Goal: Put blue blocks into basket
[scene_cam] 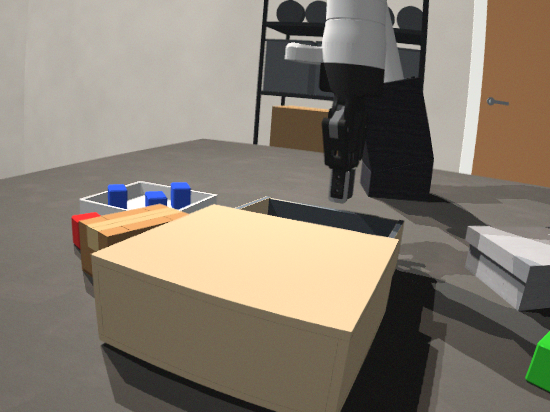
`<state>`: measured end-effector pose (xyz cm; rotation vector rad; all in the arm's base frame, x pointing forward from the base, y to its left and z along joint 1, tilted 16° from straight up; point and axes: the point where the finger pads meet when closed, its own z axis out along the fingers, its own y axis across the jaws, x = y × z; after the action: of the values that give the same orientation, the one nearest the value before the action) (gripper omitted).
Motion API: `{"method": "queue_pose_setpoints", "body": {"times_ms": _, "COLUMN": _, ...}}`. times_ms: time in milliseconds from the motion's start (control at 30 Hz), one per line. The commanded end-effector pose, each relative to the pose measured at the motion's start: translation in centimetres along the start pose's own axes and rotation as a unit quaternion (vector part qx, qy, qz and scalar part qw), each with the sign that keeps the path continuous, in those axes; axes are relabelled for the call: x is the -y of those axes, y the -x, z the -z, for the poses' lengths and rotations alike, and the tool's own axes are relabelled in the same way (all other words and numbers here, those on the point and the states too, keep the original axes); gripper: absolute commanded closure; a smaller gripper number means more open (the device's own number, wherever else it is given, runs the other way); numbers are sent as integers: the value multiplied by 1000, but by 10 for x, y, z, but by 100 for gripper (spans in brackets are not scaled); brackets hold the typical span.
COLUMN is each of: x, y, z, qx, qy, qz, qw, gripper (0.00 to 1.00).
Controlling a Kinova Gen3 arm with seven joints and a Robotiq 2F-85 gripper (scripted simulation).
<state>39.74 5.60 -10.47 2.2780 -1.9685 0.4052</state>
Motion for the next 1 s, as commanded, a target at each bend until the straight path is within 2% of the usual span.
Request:
{"method": "queue_pose_setpoints", "body": {"times_ms": 0, "x": 1, "y": 0, "z": 1, "qx": 0, "qy": -1, "qz": 0, "qw": 1000, "gripper": 70}}
{"method": "queue_pose_setpoints", "body": {"times_ms": 967, "x": 1, "y": 0, "z": -6, "qx": 0, "qy": -1, "qz": 0, "qw": 1000, "gripper": 70}}
